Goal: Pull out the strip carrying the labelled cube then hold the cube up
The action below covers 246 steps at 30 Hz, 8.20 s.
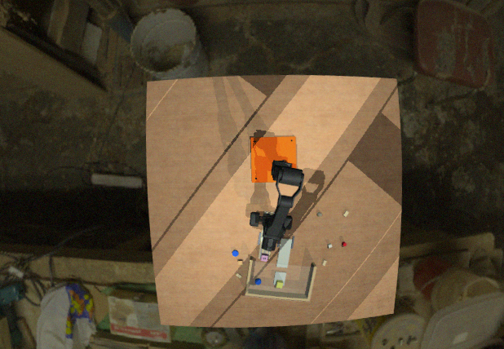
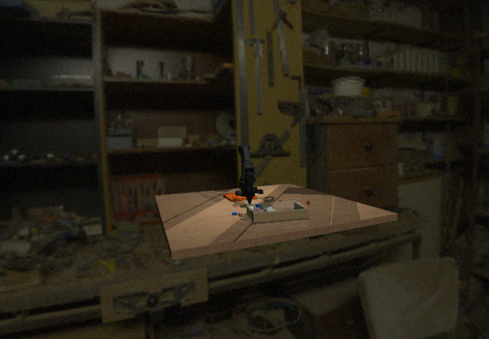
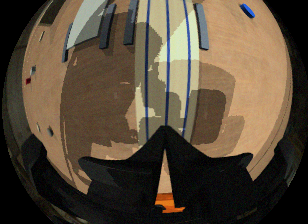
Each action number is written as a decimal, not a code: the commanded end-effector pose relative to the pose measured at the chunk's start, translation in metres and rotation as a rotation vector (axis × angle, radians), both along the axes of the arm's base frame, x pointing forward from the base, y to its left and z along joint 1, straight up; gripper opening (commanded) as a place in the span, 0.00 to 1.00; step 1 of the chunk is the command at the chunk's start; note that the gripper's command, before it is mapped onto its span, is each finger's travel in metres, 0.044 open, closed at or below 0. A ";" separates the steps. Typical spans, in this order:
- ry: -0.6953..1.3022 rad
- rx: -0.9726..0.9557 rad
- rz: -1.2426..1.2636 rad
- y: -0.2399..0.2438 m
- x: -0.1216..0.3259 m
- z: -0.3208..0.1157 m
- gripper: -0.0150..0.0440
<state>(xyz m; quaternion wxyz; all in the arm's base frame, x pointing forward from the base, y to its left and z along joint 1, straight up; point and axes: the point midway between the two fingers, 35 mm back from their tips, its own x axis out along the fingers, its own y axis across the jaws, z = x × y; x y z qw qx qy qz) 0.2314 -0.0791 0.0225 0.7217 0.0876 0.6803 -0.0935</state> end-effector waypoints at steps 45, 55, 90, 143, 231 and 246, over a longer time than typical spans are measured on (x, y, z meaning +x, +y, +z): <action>0.036 0.008 0.003 0.012 -0.043 -0.008 0.25; 0.036 0.008 0.003 0.012 -0.043 -0.008 0.25; 0.027 0.009 -0.071 -0.006 0.032 0.048 1.00; 0.014 0.006 -0.071 -0.043 0.158 0.058 0.68; 0.024 0.009 -0.071 -0.011 0.059 0.067 0.25; 0.024 0.009 -0.071 -0.011 0.058 0.091 0.25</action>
